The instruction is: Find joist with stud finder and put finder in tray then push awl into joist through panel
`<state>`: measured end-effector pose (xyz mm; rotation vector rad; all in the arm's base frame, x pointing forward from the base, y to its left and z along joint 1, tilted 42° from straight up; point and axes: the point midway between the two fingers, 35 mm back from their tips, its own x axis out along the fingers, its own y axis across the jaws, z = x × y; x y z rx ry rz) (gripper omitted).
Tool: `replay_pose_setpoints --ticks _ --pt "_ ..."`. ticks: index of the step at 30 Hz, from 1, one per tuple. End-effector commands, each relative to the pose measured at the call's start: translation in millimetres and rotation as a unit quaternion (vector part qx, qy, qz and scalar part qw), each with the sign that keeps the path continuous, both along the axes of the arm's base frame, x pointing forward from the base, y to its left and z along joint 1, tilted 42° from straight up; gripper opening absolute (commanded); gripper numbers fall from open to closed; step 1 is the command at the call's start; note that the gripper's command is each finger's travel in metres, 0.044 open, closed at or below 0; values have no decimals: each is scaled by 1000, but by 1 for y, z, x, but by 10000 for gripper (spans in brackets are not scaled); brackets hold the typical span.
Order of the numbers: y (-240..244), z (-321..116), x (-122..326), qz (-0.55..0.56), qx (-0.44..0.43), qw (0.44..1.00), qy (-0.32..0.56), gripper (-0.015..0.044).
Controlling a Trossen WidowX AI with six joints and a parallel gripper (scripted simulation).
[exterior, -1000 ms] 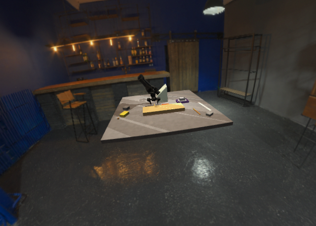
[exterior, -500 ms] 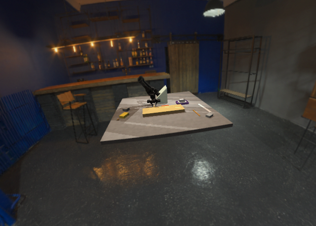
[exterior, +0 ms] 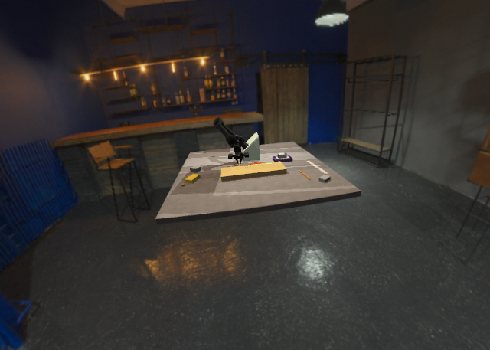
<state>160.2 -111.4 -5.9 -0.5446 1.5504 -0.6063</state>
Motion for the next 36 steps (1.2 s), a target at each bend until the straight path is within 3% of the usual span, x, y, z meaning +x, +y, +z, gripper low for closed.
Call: replay_pose_setpoints --ticks 1,26,36 --pt "10 9 7 1 5 1000 -8 0" --pt "77 87 -1 -5 3 1000 -8 0" --pt "95 68 -1 -204 146 962 -108 0"
